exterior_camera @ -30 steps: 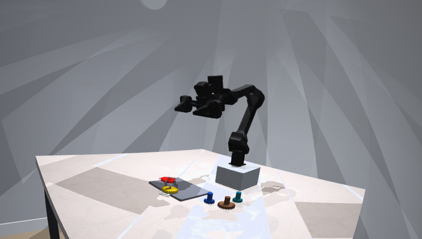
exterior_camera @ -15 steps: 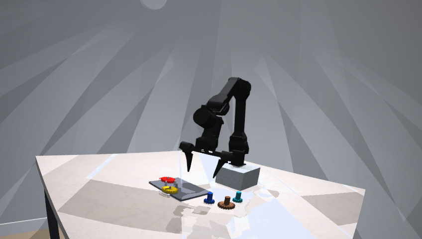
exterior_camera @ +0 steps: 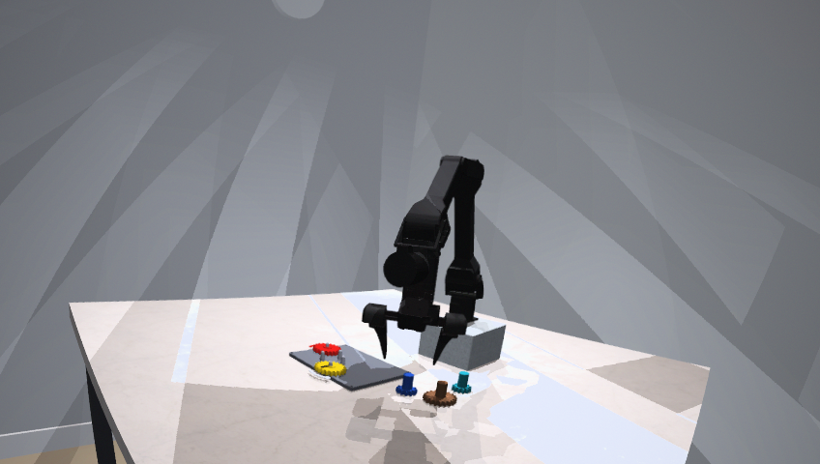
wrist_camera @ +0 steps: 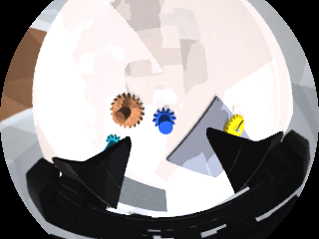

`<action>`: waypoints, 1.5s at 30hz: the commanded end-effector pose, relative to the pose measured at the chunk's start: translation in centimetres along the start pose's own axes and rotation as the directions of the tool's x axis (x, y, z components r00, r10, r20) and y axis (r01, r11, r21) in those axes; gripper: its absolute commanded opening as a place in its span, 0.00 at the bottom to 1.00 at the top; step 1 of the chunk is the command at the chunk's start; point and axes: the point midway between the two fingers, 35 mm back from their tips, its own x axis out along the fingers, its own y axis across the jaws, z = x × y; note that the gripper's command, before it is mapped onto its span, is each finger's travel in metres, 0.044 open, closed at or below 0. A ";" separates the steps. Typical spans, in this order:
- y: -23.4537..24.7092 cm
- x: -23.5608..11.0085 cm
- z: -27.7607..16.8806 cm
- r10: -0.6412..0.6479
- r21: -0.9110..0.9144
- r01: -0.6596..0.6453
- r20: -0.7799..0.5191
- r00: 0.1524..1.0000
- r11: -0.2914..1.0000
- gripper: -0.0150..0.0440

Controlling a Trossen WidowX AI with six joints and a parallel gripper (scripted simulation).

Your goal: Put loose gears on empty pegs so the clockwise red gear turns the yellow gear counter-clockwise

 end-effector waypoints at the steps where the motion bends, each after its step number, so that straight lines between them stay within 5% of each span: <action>1: 0.2 1.2 -0.2 0.002 -0.010 -0.002 -0.016 1.000 1.000 1.00; 27: 0.3 3.9 -0.3 0.002 -0.010 -0.002 -0.016 1.000 1.000 1.00; 42: 0.3 3.9 -0.3 0.002 -0.010 -0.002 -0.016 1.000 1.000 0.33; 45: 0.3 3.9 -0.3 0.002 -0.010 -0.002 -0.016 1.000 1.000 0.30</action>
